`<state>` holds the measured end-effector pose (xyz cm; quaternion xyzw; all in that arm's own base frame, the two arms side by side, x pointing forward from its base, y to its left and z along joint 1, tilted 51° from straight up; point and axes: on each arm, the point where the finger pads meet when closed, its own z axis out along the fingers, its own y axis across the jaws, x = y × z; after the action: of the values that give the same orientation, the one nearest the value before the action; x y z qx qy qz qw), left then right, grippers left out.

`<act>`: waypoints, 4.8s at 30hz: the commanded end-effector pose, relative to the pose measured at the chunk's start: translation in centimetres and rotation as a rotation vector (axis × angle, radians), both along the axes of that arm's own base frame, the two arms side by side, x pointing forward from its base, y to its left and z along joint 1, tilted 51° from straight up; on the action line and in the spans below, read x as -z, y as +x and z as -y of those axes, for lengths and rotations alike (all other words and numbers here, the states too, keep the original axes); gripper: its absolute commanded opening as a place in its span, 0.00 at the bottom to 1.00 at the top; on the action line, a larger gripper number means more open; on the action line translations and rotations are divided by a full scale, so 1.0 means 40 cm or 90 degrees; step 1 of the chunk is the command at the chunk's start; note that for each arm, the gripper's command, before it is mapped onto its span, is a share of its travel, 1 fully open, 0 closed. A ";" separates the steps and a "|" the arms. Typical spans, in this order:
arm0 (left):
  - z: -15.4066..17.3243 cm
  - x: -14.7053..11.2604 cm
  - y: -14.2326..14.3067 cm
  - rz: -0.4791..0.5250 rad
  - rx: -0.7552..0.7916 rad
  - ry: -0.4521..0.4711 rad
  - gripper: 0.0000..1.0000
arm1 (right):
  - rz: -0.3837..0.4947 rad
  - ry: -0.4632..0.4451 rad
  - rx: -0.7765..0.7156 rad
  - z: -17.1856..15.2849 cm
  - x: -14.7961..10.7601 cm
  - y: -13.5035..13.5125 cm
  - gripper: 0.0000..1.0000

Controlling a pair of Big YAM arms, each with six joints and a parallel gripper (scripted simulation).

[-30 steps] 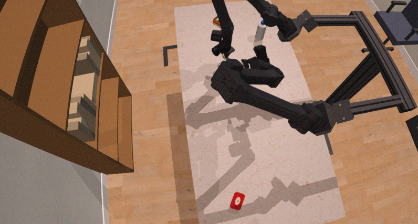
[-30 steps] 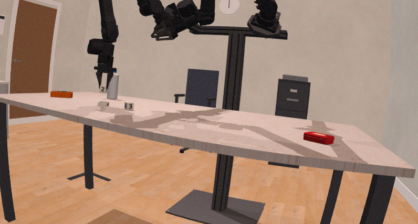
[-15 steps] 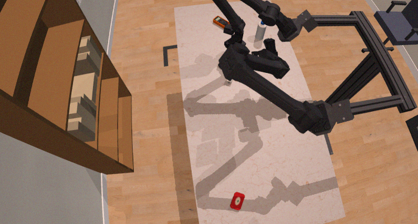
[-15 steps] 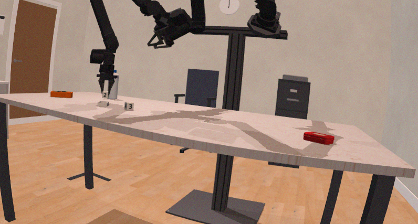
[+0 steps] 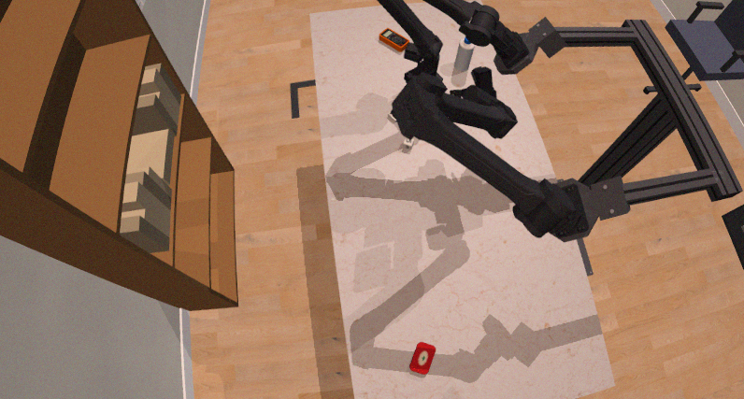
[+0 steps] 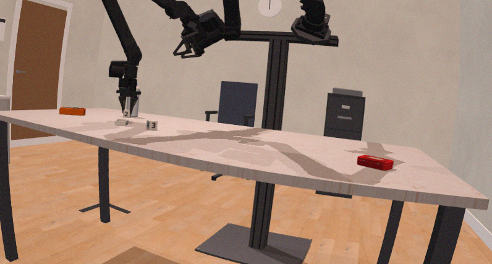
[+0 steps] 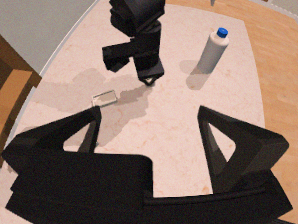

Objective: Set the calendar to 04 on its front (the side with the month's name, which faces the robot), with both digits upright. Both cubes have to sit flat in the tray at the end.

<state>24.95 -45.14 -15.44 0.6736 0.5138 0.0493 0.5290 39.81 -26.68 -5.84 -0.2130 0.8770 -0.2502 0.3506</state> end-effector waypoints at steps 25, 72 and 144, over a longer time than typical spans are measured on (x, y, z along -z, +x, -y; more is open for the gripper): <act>0.014 -0.017 0.001 0.003 0.001 -0.012 1.00 | 0.194 0.495 0.431 -0.015 -0.004 0.004 0.26; 0.014 -0.017 0.001 0.003 0.001 -0.012 1.00 | 0.368 0.934 0.816 -0.006 0.007 0.018 0.26; 0.014 -0.017 0.001 0.003 0.001 -0.012 1.00 | 0.365 0.925 0.813 -0.037 -0.072 -0.082 1.00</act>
<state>24.95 -45.14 -15.44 0.6736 0.5138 0.0494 0.5290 36.53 -25.29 -2.42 0.6345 0.6440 0.1640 0.3946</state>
